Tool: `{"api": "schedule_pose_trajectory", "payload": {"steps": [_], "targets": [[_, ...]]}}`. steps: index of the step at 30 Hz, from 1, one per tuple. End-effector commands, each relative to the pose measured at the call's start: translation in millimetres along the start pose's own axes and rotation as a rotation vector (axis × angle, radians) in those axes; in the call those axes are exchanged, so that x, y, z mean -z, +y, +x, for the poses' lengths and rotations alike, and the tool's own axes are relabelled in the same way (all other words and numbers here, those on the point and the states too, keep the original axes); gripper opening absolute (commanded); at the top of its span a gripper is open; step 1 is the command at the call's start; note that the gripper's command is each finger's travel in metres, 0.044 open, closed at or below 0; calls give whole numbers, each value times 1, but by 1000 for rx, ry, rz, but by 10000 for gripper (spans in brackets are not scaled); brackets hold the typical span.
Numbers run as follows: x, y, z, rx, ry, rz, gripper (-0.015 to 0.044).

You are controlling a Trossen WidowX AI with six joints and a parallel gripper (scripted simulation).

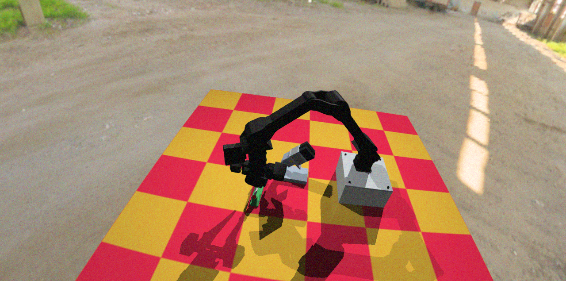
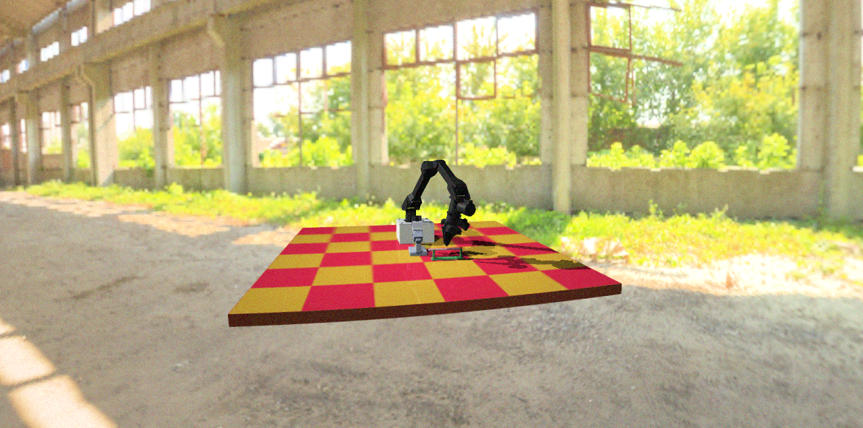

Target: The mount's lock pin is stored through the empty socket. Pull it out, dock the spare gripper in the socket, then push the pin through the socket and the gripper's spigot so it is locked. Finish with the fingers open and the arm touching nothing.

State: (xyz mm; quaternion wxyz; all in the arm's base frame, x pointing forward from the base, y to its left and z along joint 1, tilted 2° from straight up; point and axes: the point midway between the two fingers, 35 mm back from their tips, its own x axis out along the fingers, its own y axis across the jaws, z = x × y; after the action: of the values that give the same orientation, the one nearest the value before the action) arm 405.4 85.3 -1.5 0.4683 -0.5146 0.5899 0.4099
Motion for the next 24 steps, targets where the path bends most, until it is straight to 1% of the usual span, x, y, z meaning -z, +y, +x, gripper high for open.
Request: {"api": "schedule_pose_trajectory", "payload": {"steps": [1,24], "targets": [[0,-1,5,5,3,-5,180],[-9,0,41,5,3,-5,180]]}}
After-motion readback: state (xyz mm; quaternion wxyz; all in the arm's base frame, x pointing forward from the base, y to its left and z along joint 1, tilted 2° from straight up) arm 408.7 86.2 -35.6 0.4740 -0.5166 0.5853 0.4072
